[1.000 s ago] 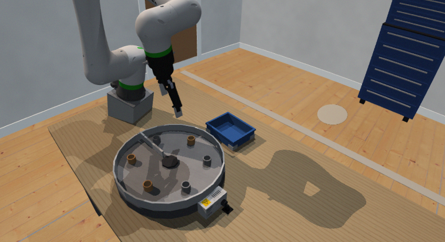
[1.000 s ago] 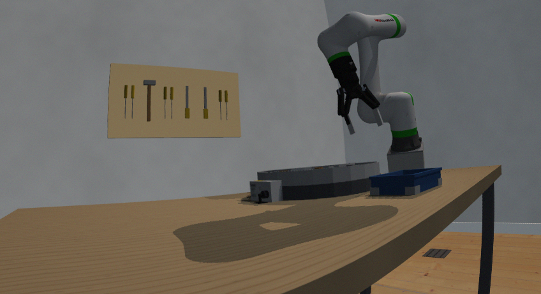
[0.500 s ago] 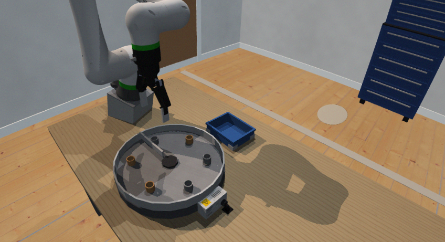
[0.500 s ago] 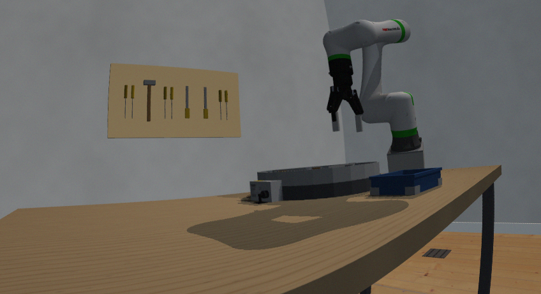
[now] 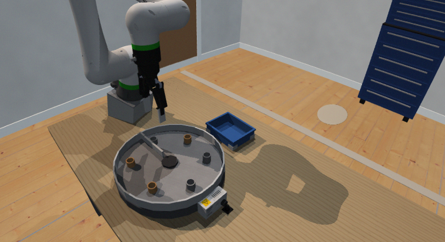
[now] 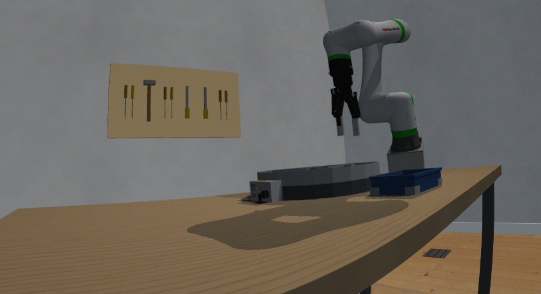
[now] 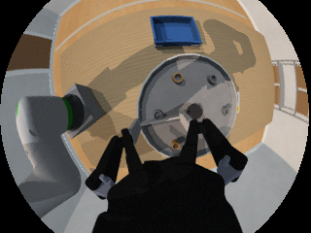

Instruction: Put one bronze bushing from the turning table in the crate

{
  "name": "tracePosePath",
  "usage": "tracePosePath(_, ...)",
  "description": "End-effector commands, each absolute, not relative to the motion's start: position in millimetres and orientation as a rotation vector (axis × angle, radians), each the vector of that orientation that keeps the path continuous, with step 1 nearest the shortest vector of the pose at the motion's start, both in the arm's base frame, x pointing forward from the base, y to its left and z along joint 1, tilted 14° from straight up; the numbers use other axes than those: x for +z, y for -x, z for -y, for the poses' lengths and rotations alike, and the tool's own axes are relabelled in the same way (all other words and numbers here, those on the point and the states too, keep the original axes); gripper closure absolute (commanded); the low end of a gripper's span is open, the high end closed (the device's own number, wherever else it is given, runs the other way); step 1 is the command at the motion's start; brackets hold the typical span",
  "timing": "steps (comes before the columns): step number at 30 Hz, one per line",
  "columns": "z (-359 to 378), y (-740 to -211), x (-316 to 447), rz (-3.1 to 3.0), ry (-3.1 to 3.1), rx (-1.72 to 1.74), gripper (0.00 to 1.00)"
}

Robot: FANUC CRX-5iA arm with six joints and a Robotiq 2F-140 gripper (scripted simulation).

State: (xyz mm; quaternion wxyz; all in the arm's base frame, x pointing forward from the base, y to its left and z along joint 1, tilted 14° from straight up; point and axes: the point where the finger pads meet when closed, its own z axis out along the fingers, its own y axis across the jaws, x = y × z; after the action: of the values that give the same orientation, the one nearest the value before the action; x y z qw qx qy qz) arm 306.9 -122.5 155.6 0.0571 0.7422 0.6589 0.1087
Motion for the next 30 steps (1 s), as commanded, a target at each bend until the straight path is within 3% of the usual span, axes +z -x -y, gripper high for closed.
tracePosePath(1,122.6,-307.0,155.8,-1.998,-2.250,0.330,0.93)
tracePosePath(30,122.6,-307.0,155.8,-1.998,-2.250,0.330,0.91)
